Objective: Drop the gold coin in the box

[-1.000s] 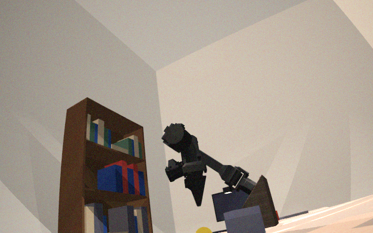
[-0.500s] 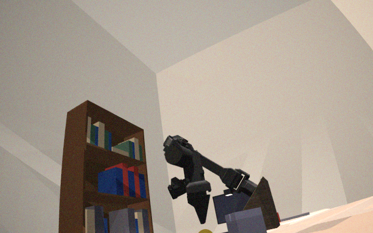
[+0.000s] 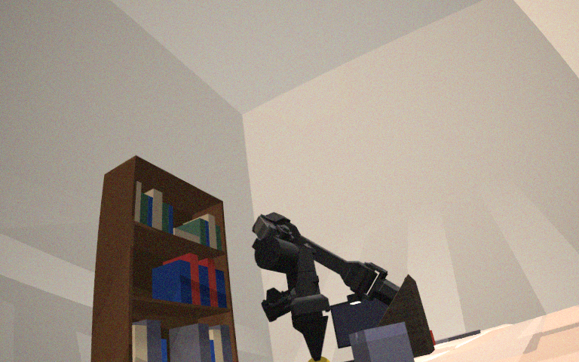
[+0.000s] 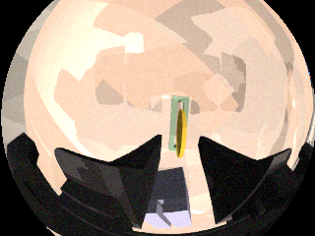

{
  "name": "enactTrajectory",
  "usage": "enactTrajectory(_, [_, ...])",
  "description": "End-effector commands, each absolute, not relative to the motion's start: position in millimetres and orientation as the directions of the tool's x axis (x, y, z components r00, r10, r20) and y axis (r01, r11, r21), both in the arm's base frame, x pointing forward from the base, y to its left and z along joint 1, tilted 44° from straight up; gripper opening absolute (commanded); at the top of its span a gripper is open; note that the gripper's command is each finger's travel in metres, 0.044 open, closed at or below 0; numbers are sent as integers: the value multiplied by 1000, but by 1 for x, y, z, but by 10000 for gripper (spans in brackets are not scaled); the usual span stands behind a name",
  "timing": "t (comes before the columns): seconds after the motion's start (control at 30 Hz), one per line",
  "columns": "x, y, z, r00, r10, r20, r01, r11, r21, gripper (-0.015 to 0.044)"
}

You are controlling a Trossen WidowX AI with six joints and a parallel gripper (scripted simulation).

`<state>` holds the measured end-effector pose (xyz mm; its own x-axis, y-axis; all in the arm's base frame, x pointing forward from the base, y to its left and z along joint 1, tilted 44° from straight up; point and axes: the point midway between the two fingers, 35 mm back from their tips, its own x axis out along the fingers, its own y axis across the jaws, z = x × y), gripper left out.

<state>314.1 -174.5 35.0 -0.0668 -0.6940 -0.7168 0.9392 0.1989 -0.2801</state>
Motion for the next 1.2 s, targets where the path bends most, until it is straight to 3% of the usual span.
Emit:
enactTrajectory(0.0, [313, -179, 29, -70, -693, -718, 936, 203, -287, 161])
enactTrajectory(0.53, [310, -195, 13, -70, -695, -715, 936, 202, -288, 161])
enactTrajectory(0.73, [310, -195, 13, -70, -695, -715, 936, 202, -288, 3])
enactTrajectory(1.17, [311, -192, 15, -70, -695, -716, 936, 202, -287, 0])
